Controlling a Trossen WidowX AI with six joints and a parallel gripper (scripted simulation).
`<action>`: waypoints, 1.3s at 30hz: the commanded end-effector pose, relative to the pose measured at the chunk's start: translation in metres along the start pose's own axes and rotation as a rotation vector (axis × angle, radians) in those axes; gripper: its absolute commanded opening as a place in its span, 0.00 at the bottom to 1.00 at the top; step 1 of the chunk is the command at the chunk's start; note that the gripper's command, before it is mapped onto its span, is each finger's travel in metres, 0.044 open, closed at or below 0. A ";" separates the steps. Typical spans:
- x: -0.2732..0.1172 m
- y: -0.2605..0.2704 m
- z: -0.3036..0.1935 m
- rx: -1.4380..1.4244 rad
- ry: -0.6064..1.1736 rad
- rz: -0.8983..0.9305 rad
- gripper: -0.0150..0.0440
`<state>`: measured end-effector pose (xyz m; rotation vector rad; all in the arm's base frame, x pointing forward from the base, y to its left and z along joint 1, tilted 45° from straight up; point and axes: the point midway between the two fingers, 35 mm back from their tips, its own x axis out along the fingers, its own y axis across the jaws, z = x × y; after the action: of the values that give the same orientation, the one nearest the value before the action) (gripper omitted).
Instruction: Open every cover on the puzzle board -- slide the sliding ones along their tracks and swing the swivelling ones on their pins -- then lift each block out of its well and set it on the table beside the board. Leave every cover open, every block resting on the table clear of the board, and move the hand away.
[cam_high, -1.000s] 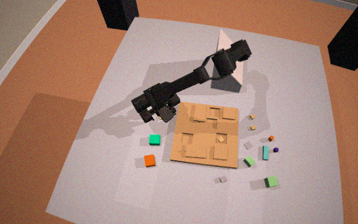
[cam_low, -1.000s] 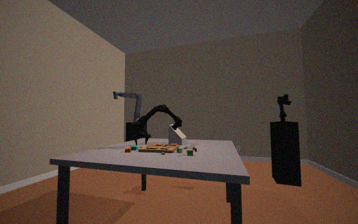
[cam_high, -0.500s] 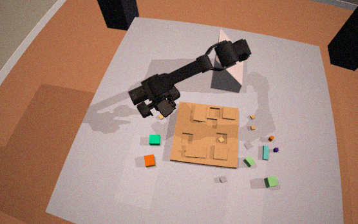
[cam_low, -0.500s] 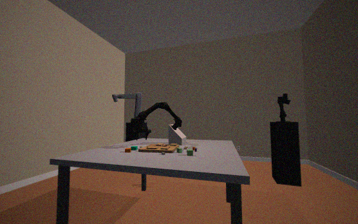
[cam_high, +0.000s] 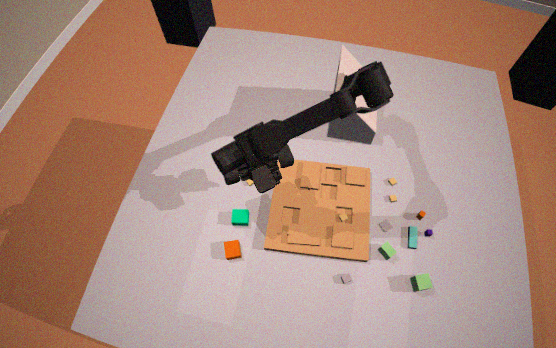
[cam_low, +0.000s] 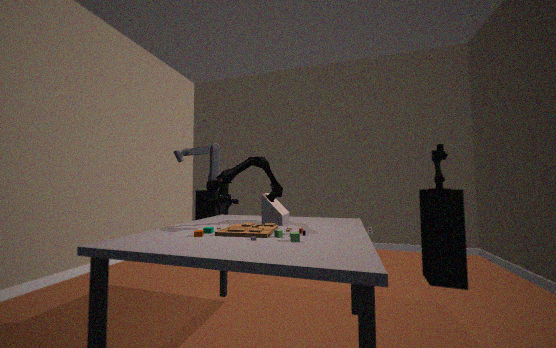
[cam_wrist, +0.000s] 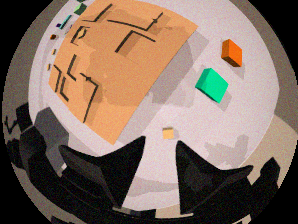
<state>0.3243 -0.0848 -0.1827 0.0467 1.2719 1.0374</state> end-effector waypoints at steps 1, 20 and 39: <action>-0.002 0.014 0.021 0.017 0.008 -0.004 0.38; -0.006 0.079 0.102 -0.027 0.010 -0.019 0.25; -0.003 0.168 0.164 -0.096 -0.033 0.018 0.25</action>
<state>0.3574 0.0788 -0.0375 -0.0077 1.1991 1.0946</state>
